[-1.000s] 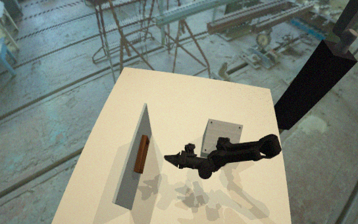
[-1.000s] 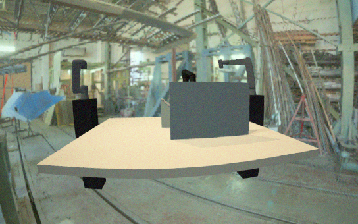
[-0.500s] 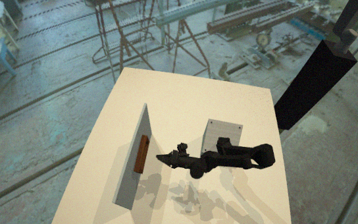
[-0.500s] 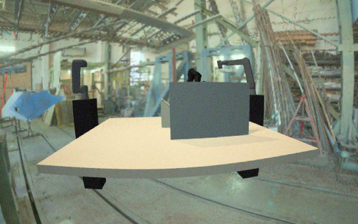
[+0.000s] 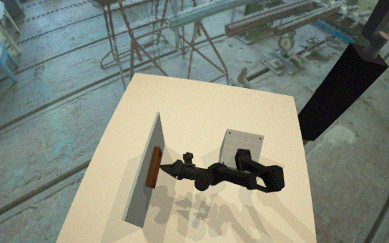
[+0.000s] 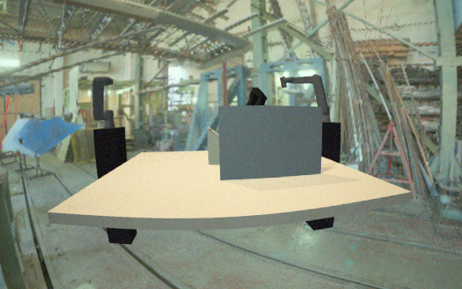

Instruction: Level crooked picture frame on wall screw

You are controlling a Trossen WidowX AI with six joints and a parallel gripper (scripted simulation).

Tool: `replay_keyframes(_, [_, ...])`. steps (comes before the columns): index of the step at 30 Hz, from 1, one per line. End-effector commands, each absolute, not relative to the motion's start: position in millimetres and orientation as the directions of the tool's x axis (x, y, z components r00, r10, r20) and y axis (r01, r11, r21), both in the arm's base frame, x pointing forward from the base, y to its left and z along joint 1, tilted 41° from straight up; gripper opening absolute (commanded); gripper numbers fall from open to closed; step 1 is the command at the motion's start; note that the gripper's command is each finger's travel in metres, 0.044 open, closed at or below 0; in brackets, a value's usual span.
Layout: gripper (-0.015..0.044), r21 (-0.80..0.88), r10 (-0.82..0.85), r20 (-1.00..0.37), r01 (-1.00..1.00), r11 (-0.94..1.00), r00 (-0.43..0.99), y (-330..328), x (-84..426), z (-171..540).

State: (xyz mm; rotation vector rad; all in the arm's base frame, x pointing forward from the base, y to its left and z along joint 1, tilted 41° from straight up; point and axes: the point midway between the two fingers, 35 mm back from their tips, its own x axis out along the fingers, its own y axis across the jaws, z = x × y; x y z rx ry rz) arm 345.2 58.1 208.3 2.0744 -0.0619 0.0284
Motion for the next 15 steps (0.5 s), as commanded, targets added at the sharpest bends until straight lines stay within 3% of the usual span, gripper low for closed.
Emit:
replay_keyframes(1, [0.0260,0.873,-0.026,0.044,-0.051,-0.486,0.999,59.0,346.1,207.2])
replay_keyframes(15, [0.0260,0.873,-0.026,0.044,-0.051,-0.486,0.999,59.1,356.0,208.5])
